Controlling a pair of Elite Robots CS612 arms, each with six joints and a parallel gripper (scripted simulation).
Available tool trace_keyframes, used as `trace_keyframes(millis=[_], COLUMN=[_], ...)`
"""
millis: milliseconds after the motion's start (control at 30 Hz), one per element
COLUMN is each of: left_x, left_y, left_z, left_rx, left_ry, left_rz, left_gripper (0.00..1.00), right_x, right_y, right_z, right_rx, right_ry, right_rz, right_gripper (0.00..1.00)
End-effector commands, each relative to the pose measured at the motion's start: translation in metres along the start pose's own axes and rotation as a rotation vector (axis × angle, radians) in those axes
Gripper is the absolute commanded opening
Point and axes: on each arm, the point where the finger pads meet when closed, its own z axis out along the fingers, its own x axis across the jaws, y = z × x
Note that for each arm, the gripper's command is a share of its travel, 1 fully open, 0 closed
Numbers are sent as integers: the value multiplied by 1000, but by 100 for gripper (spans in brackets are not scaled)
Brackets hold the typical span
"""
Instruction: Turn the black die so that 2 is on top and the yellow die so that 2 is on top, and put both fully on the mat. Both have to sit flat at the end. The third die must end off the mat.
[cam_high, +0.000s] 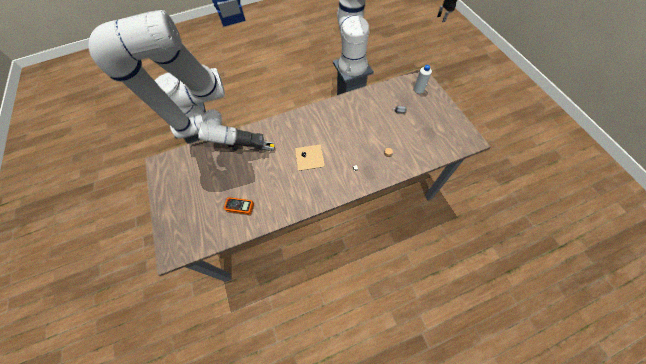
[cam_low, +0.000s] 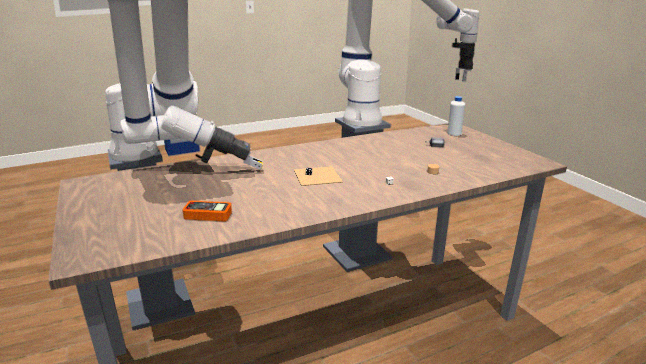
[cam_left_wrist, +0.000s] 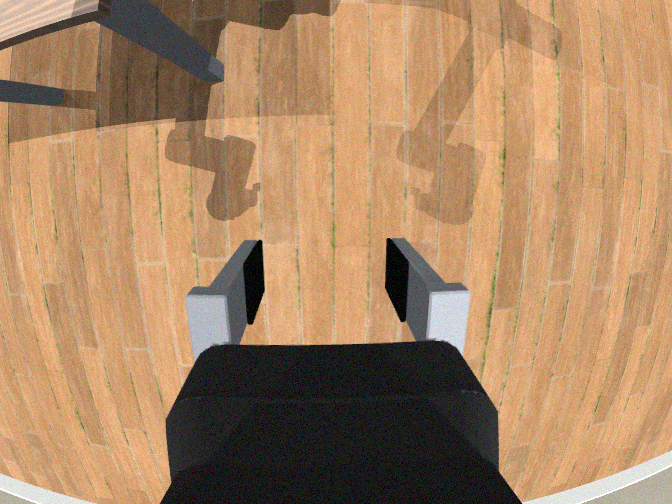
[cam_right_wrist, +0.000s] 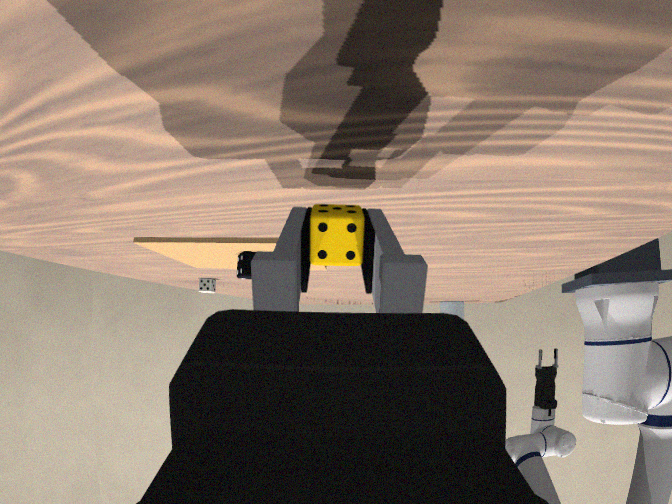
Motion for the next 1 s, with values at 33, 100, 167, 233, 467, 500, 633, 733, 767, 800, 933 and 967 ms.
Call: trace_keyframes(millis=[33, 100, 167, 233, 467, 500, 633, 733, 767, 800, 933, 967], left_x=[0, 0, 0, 0, 0, 0, 0, 0, 0, 0, 0, 0], left_y=[1, 1, 1, 1, 1, 1, 1, 1, 1, 1, 1, 1], left_z=[-1, -1, -1, -1, -1, -1, -1, -1, -1, -1, -1, -1], left_rx=[-2, -2, -2, -2, -2, -2, -2, -2, -2, -2, -2, -2], left_ry=[0, 0, 0, 0, 0, 0, 0, 0, 0, 0, 0, 0], left_rz=[0, 0, 0, 0, 0, 0, 0, 0, 0, 0, 0, 0], left_gripper=[100, 100, 100, 100, 100, 100, 100, 100, 100, 100, 100, 100], right_x=[0, 0, 0, 0, 0, 0, 0, 0, 0, 0, 0, 0], right_y=[-2, -4, -5, -6, -8, -8, -9, -9, -9, -9, -9, -9], right_z=[1, 2, 3, 3, 4, 5, 5, 5, 5, 5, 5, 5], right_rx=[0, 0, 0, 0, 0, 0, 0, 0, 0, 0, 0, 0], right_ry=[0, 0, 0, 0, 0, 0, 0, 0, 0, 0, 0, 0], right_rz=[-1, -1, -1, -1, -1, -1, -1, -1, -1, -1, -1, -1], right_gripper=[40, 40, 40, 40, 40, 40, 40, 40, 40, 40, 40, 40])
